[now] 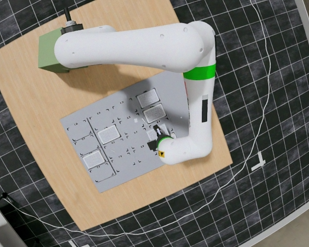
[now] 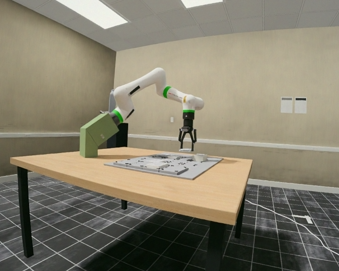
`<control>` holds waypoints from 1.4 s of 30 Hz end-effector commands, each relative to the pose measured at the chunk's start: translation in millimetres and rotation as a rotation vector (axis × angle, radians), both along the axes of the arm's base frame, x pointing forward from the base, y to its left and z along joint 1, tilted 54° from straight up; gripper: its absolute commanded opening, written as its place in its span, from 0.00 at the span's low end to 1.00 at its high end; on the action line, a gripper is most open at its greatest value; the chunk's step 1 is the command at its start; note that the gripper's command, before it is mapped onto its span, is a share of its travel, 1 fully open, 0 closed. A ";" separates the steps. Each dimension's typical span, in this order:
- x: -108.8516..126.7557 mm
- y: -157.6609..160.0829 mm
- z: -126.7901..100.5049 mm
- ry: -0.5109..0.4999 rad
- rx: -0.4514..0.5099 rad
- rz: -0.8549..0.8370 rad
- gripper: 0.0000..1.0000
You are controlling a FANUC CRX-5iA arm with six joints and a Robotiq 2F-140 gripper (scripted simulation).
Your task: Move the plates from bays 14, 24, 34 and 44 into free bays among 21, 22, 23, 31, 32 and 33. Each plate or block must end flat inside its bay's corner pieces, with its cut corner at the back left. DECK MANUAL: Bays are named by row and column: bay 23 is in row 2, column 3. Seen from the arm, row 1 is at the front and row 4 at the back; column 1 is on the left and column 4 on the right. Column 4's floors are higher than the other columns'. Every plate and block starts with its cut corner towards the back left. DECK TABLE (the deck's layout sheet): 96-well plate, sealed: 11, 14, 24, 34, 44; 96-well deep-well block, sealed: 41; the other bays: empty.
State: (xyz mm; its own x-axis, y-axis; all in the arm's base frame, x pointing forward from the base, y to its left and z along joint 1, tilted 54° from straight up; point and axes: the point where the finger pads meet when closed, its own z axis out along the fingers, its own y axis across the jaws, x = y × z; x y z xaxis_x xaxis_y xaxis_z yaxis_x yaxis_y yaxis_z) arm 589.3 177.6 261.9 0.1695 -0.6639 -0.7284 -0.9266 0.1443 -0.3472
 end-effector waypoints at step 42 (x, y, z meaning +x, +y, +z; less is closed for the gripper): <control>-6.3 41.2 13.4 -0.002 0.000 -0.001 0.10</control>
State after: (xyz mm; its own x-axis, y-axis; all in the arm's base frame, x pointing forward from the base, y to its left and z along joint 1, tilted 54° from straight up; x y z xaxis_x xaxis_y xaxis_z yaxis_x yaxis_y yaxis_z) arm 582.0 218.2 275.6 0.1699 -0.6639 -0.7283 -0.9265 0.1442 -0.3476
